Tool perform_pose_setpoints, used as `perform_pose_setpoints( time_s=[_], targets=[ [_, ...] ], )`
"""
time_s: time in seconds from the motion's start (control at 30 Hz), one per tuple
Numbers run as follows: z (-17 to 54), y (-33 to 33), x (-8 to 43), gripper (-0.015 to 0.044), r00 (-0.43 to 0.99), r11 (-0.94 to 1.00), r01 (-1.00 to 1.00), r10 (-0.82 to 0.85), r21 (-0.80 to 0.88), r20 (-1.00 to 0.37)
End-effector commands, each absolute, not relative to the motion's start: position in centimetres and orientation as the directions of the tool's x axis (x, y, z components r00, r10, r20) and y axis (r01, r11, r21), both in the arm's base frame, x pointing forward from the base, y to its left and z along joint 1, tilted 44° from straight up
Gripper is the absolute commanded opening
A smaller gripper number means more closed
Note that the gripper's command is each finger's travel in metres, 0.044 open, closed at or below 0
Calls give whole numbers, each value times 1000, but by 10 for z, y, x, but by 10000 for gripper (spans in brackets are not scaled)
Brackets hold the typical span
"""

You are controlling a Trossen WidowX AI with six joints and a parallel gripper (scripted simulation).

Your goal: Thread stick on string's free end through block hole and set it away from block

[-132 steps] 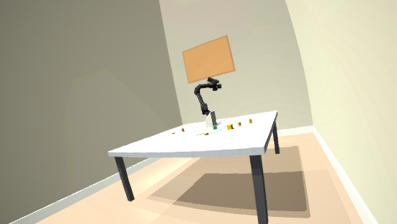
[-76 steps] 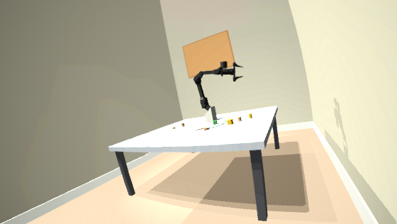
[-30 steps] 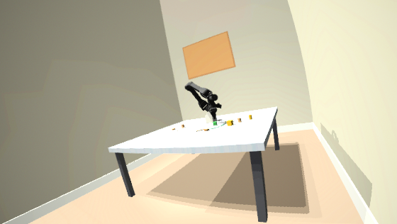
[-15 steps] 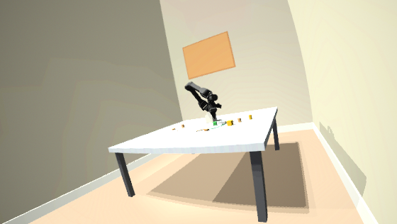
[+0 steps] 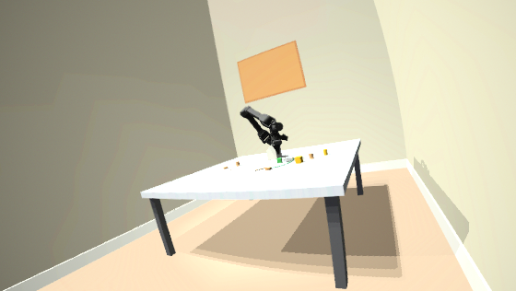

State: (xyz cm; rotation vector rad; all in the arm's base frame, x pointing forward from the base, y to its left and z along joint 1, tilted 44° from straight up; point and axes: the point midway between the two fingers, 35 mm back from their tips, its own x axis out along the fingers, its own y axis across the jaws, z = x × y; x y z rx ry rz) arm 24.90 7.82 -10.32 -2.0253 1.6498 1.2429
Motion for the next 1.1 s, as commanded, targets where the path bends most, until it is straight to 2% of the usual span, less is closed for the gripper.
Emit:
perform_pose_setpoints(
  time_s=[0.0, 0.07, 0.73, 1.03, 1.07],
  targets=[
    [-103, 78, 249, 33, -4, -329, -892, -681, 310, -733],
    [-103, 78, 249, 0, -4, -329, -892, -681, 310, -733],
    [-103, 78, 249, 0, -4, -329, -892, -681, 310, -733],
    [-103, 78, 249, 236, -4, -329, -892, -681, 310, -733],
    [-103, 78, 249, 243, -4, -329, -892, -681, 310, -733]
  ],
)
